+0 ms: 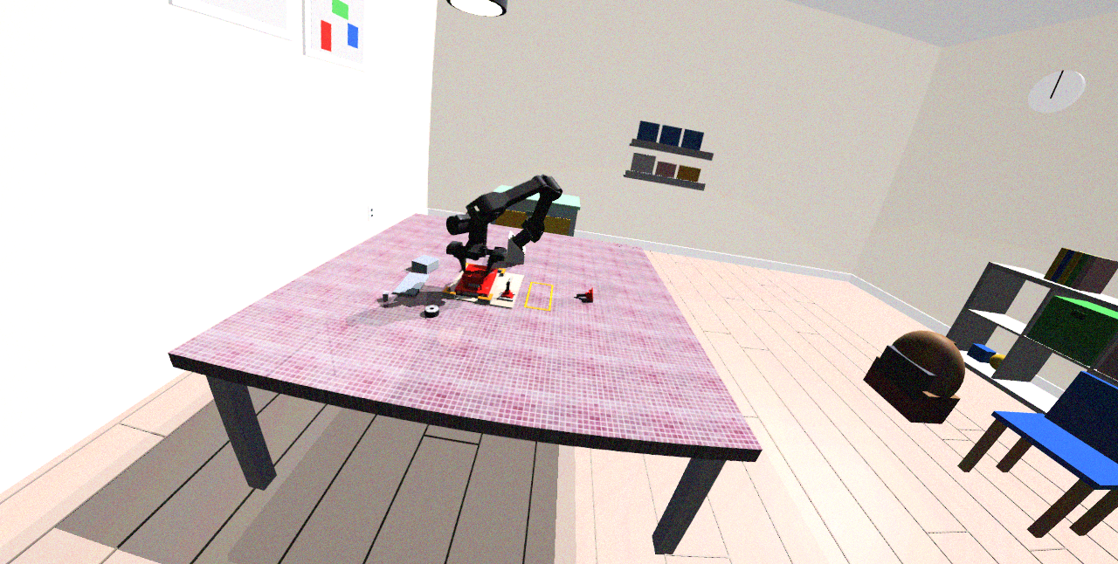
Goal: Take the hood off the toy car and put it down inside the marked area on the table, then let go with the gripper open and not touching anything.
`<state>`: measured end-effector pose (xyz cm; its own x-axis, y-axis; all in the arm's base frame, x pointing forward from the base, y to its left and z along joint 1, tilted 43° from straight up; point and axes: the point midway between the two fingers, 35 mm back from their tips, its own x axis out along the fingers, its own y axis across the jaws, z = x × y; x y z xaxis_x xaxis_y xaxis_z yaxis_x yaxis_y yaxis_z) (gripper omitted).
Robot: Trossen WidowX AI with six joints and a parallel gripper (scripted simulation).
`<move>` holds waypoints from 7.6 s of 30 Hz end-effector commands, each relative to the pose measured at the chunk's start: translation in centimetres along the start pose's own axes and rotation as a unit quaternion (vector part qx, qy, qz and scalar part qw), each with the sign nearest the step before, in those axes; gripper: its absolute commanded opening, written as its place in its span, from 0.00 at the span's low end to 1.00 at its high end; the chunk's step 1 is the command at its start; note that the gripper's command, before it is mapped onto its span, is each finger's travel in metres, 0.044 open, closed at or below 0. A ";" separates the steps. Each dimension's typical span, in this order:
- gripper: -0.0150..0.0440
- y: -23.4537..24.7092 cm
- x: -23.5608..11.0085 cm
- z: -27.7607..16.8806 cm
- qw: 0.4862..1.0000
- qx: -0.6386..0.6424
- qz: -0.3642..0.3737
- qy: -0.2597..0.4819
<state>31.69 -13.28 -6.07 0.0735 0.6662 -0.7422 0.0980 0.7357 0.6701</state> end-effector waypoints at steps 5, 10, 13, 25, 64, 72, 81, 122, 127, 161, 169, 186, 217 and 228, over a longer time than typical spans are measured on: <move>0.25 -0.1 -1.0 0.3 1.000 -0.005 -0.004 -0.003; 0.25 -0.1 -3.2 0.3 1.000 -0.004 -0.004 -0.002; 0.25 -0.1 -4.7 0.2 1.000 -0.004 -0.004 -0.002; 0.25 2.9 -4.8 0.5 1.000 0.012 -0.010 0.001; 0.25 22.3 -4.9 -2.0 1.000 -0.003 0.001 -0.001; 0.25 22.3 -4.3 -1.9 1.000 -0.003 0.001 -0.001; 0.25 22.2 -3.5 -1.8 1.000 -0.003 0.000 -0.001; 0.25 22.3 0.3 -1.7 1.000 -0.004 0.001 -0.002; 0.25 22.3 0.7 -1.8 1.000 -0.004 0.001 -0.002; 0.25 22.4 3.0 -2.0 1.000 -0.004 0.003 -0.001; 0.25 22.4 3.4 -2.0 1.000 -0.004 0.003 -0.001; 0.25 22.4 4.2 -2.0 1.000 -0.004 0.003 -0.001; 1.00 22.4 1.3 -1.6 1.000 -0.008 0.001 -0.002; 1.00 22.4 -2.7 -1.8 1.000 -0.007 0.004 0.000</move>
<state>31.87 1.64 10.75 0.0769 0.6740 -0.7347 0.0912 0.7290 0.6784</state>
